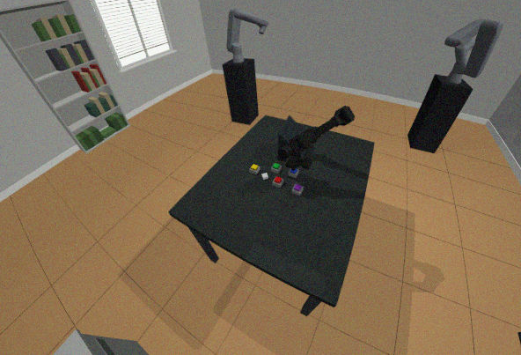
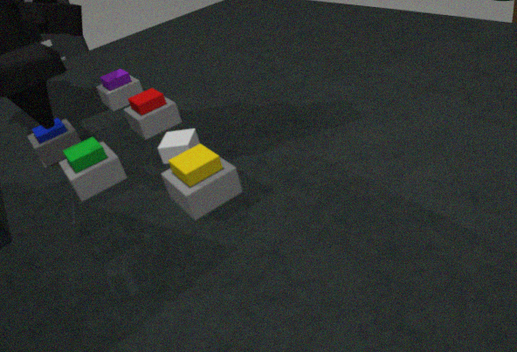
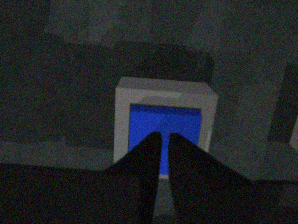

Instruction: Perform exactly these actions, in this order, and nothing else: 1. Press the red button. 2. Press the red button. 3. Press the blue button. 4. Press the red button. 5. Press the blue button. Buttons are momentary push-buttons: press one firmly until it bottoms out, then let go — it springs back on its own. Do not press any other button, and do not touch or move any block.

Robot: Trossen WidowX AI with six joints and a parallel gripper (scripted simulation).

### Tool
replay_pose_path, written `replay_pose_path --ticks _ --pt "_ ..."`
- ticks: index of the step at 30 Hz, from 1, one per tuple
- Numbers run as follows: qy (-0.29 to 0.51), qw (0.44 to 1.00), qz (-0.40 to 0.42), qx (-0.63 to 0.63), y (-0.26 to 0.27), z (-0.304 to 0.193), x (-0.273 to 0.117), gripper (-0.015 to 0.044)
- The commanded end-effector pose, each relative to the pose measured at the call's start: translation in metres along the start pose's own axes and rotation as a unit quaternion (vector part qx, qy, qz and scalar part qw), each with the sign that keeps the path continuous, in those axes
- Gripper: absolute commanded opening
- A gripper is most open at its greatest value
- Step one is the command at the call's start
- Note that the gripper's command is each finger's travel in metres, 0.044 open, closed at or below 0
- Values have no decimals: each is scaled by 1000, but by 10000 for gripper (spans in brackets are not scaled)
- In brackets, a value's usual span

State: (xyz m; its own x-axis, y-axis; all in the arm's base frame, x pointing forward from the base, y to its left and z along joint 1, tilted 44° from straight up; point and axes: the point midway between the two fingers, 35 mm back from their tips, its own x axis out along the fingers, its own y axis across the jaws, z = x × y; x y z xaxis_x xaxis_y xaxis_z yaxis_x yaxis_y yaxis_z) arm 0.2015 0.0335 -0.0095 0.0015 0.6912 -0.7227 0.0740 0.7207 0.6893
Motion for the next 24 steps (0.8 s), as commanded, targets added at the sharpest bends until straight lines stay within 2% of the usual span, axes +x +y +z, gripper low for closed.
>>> replay_pose_path --ticks 1,13,17,21,24 --pt "3 1000 2 5 0 -2 2 20" --pt "3 1000 2 5 0 -2 2 20" --pt "3 1000 1 4 0 -1 -28 20" --pt "3 1000 1 5 0 -1 -31 20" --pt "3 1000 -2 5 18 14 -41 99"
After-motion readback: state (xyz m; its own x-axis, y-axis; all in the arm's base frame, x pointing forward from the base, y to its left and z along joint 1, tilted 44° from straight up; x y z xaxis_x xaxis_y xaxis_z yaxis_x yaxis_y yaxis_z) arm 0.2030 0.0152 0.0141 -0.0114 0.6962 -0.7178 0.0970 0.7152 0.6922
